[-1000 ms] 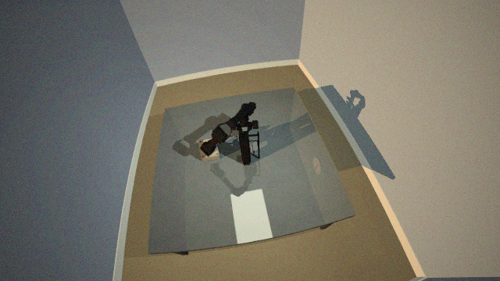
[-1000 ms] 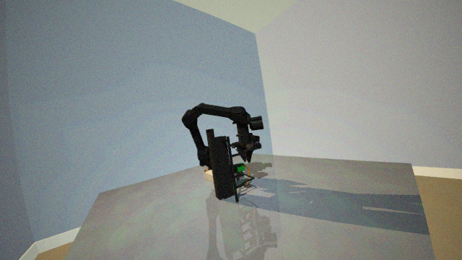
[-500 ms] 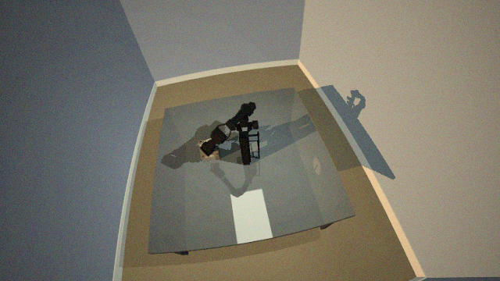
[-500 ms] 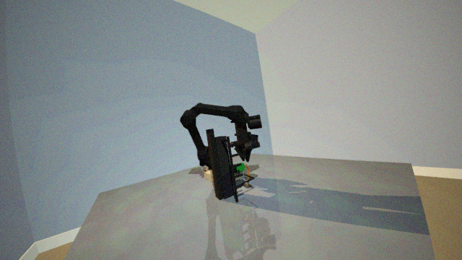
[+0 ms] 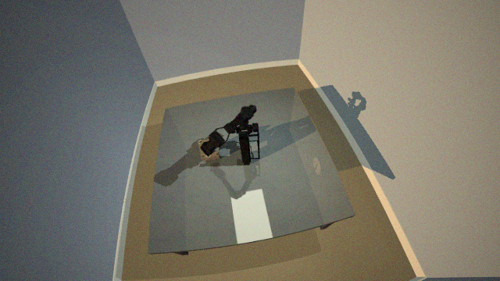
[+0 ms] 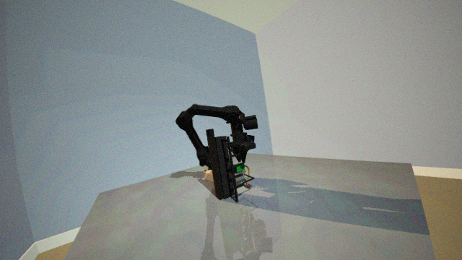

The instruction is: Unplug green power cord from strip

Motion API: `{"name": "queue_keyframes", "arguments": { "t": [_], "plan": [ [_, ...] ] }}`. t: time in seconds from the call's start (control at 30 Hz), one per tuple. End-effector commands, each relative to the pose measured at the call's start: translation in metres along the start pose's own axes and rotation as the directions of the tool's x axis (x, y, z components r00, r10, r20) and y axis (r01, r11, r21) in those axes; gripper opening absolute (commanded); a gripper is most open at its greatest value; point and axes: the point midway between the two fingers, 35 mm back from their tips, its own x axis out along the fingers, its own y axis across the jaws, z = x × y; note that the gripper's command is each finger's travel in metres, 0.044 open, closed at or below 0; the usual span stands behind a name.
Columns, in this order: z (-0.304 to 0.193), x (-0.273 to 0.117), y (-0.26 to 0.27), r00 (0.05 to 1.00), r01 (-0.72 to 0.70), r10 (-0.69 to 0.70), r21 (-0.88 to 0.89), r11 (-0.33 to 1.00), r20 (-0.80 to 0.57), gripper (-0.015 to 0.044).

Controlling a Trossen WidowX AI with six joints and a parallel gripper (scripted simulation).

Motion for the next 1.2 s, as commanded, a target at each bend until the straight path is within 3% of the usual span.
{"name": "queue_keyframes", "arguments": {
  "t": [0.0,0.6,0.73,1.0,1.17],
  "plan": [
    [-0.009,0.0,0.0,1.0,0.004,-0.004,-0.004,1.0,-0.006,0.016],
    [-0.011,0.012,0.001,1.0,0.004,-0.004,-0.004,1.0,-0.007,0.016],
    [-0.011,0.01,0.001,1.0,-0.001,0.001,-0.001,1.0,-0.003,0.0055],
    [-0.011,0.01,0.001,1.0,-0.001,0.001,-0.001,1.0,-0.003,0.0002],
    [-0.007,0.009,0.001,1.0,-0.001,0.001,-0.001,1.0,-0.002,0.0]
  ]
}}
